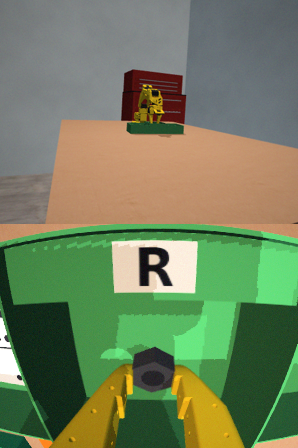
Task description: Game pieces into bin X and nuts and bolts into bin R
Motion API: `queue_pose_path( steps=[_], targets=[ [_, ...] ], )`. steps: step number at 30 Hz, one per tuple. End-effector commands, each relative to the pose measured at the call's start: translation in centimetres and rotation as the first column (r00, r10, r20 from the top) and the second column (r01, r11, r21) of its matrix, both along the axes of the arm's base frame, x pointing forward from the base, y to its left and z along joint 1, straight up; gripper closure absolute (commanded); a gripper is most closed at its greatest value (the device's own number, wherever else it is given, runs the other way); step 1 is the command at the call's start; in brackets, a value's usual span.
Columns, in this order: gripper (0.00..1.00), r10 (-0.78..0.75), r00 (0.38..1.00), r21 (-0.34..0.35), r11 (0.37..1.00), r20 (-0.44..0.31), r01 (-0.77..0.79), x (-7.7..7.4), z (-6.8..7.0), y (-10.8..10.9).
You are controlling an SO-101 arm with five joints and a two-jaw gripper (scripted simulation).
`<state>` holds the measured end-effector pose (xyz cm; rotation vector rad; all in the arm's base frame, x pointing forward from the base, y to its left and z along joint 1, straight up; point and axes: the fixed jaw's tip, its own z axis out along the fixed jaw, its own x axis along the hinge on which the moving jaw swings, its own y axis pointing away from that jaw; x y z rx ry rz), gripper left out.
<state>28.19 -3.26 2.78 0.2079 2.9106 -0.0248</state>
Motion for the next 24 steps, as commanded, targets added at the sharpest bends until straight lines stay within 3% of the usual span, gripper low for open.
queue_pose_path(
  steps=[1,6,7,24],
  targets=[
    [1.00,0.018,0.997,-0.012,1.000,0.078,-0.017,0.81,1.71,0.23],
    [1.00,0.018,0.997,-0.012,1.000,0.078,-0.017,0.81,1.71,0.23],
    [1.00,0.018,0.994,-0.017,1.000,0.109,-0.017,0.89,2.26,0.22],
    [1.00,0.018,0.994,-0.017,1.000,0.109,-0.017,0.89,2.26,0.22]
  ],
)
